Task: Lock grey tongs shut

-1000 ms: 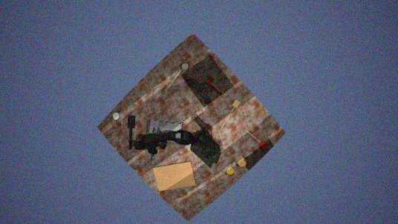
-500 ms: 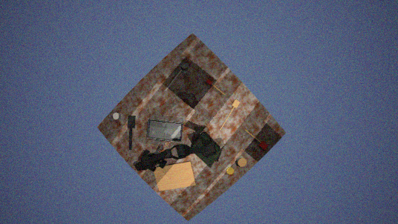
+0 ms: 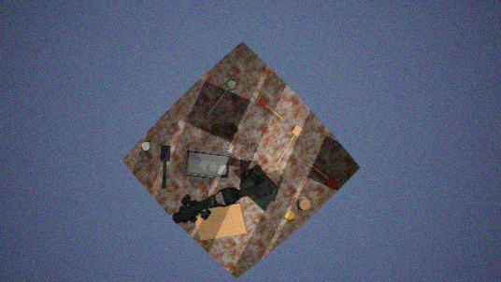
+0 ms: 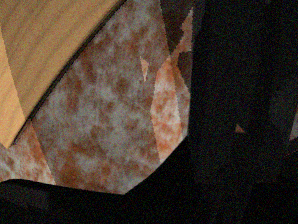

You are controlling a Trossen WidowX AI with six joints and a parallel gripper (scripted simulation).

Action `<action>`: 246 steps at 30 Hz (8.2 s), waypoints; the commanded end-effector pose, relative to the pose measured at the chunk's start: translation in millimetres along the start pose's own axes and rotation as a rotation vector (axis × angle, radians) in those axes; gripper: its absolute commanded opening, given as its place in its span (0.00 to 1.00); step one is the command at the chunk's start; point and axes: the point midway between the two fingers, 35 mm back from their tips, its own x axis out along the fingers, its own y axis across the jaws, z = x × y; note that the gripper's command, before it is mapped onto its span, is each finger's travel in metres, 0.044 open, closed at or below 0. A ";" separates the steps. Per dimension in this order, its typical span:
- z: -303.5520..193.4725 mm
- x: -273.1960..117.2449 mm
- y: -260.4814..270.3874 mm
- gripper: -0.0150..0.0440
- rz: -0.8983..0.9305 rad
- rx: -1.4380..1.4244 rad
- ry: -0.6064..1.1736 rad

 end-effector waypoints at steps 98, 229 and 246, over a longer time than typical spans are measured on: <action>82.7 32.6 241.2 0.00 -0.257 0.416 -0.875; 76.1 4.9 229.9 0.00 -0.007 0.468 -0.039; 73.4 7.4 229.9 0.00 0.012 0.473 -0.007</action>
